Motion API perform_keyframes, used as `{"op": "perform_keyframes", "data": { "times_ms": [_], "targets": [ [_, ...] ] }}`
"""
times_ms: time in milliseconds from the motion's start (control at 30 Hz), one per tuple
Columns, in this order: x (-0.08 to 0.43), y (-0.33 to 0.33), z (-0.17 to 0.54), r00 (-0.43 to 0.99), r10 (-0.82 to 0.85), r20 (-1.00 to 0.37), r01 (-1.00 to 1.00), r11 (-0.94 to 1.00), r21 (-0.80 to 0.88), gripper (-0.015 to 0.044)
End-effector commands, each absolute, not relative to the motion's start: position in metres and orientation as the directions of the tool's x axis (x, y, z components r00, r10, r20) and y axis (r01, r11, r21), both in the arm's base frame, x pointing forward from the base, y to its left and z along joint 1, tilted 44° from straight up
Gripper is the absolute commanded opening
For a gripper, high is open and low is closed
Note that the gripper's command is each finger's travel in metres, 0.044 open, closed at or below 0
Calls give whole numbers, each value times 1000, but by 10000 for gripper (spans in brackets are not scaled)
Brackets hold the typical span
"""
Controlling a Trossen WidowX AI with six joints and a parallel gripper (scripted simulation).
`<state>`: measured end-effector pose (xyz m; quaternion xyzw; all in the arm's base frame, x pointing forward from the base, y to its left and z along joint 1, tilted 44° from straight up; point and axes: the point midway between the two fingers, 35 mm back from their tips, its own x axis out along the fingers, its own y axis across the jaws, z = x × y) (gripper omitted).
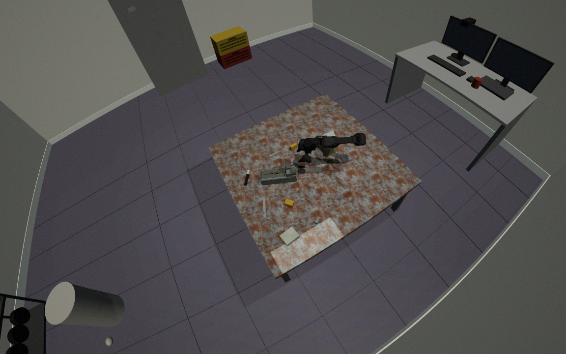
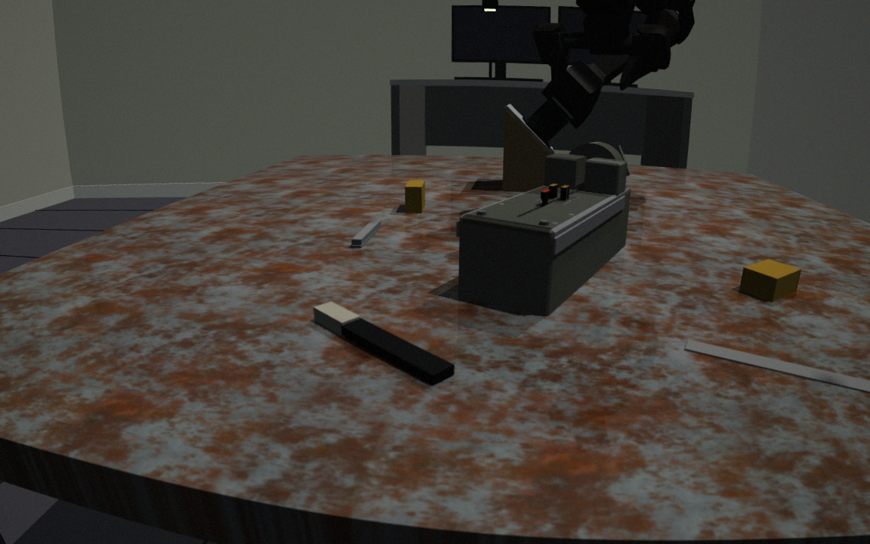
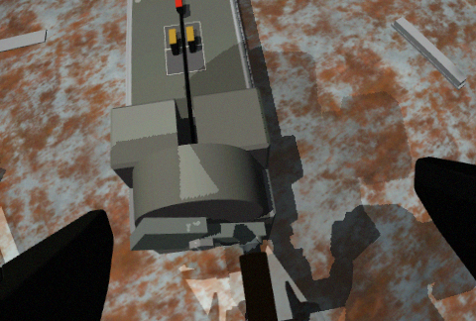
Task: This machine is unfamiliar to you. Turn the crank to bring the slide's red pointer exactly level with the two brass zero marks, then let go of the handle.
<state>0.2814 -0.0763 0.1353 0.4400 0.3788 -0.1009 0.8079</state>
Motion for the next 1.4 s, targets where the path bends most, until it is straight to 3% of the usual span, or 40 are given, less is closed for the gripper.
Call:
{"op": "perform_keyframes", "data": {
  "times_ms": [0, 1000, 1367],
  "targets": [
    [291, -81, 137, 695, 200, -691, 459, 616, 640, 440],
    [390, -142, 99, 730, 489, -478, -75, 752, 655, 440],
    [398, -110, 61, 731, 495, -471, -88, 752, 653, 440]
  ]
}}
